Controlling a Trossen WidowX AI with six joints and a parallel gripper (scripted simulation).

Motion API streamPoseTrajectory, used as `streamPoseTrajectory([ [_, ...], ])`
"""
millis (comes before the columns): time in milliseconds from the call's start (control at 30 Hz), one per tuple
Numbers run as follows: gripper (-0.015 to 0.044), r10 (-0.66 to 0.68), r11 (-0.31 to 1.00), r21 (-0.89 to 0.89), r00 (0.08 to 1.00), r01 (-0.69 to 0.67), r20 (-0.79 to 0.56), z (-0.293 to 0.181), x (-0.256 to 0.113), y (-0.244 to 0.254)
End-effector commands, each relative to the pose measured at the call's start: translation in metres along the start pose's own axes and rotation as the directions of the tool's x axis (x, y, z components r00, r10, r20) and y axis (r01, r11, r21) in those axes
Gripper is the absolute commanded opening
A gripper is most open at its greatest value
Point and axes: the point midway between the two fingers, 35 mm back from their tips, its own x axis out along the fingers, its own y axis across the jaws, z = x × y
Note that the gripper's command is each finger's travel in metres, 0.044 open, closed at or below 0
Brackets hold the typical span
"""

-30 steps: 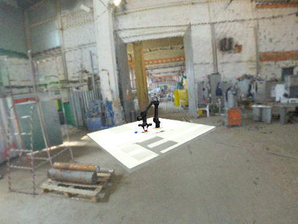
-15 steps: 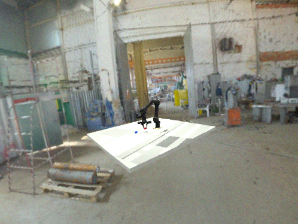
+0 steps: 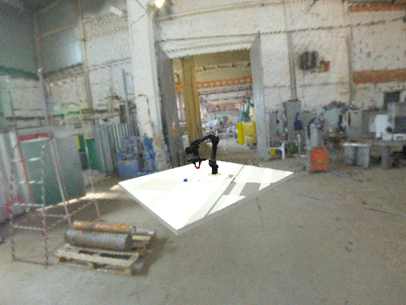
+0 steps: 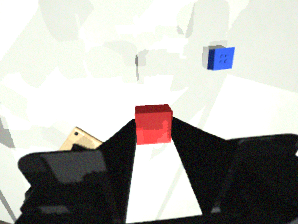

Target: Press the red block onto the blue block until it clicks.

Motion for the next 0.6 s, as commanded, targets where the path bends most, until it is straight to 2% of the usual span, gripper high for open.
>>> streamPoseTrajectory([
  [0,0.0,-0.007,1.0,-0.004,1.0,0.007,-0.001,-0.003,-0.014,0.002],
  [567,0.0,-0.013,0.999,-0.04,1.0,0.013,0.002,0.027,0.003,-0.053],
])
